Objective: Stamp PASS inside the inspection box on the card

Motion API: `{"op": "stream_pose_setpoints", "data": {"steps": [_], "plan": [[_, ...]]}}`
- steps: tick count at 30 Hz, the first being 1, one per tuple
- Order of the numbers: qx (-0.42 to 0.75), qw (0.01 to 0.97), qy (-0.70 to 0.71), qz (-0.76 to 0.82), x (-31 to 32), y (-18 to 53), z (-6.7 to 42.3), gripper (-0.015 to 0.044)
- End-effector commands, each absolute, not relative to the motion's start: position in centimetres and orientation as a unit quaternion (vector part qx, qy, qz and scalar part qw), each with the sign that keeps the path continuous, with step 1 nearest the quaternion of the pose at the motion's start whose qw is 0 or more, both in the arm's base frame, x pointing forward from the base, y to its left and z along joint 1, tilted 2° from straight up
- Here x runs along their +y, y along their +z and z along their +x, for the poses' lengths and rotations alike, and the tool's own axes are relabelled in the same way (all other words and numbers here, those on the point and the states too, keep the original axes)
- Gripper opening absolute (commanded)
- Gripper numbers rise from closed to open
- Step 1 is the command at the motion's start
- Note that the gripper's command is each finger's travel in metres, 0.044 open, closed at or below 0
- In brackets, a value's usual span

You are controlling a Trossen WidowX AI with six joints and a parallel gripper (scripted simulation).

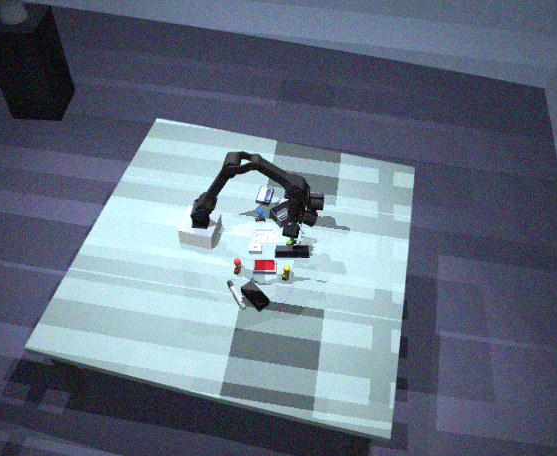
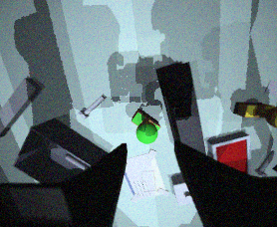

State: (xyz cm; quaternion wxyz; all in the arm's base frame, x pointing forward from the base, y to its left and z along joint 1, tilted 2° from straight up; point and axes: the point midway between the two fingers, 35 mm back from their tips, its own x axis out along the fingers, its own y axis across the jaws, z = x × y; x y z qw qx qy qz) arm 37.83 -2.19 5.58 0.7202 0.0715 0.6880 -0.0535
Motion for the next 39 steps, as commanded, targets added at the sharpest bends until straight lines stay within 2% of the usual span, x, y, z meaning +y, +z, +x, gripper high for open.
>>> {"op": "stream_pose_setpoints", "data": {"steps": [1,39], "plan": [[0.689,0.718,-0.053,0.075,-2.1,4.8,37.8,0.0213],[0.690,0.718,-0.053,0.075,-1.8,-1.0,37.9,0.0213]]}}
